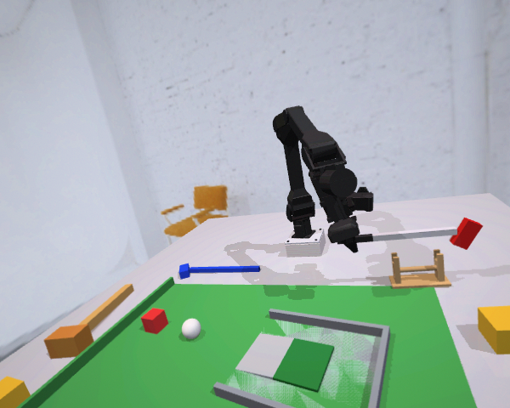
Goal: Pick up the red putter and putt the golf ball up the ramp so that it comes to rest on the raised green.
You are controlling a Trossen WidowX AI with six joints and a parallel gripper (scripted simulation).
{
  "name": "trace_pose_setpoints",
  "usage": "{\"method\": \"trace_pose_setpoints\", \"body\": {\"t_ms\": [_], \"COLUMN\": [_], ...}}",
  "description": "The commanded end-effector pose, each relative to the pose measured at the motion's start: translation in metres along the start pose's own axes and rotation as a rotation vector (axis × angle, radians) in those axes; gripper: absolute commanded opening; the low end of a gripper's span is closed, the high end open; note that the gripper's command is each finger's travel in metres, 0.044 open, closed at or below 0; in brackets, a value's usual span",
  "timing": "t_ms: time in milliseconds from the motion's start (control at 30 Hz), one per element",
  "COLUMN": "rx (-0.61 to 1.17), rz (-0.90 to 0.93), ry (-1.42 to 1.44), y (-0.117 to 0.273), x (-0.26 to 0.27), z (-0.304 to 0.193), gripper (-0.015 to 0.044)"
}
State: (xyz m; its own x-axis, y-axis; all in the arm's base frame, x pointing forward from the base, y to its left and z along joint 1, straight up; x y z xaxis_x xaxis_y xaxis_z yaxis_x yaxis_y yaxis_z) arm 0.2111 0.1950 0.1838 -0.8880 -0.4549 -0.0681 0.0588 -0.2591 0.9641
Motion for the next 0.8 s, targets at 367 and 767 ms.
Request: {"method": "trace_pose_setpoints", "body": {"t_ms": [367,767], "rx": [0.012,0.067], "rz": [-0.029,-0.085], "ry": [-0.093,-0.407], "y": [0.034,0.054], "x": [-0.004,-0.013], "z": [-0.012,-0.069], "gripper": [0.0000,0.0000]}}
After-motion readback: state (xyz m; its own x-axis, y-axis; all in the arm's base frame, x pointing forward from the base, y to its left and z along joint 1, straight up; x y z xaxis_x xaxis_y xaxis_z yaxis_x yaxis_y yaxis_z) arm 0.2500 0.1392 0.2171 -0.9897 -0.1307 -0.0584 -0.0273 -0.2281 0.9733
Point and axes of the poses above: the point midway between the two fingers, 35 mm back from their tips, its own y axis back along the fingers, its own x axis across the jaws, z = x × y, the point moved 10 cm from there along y, back along the fingers, and after that the axes turned 10 degrees about y, right-handed, at the moved point
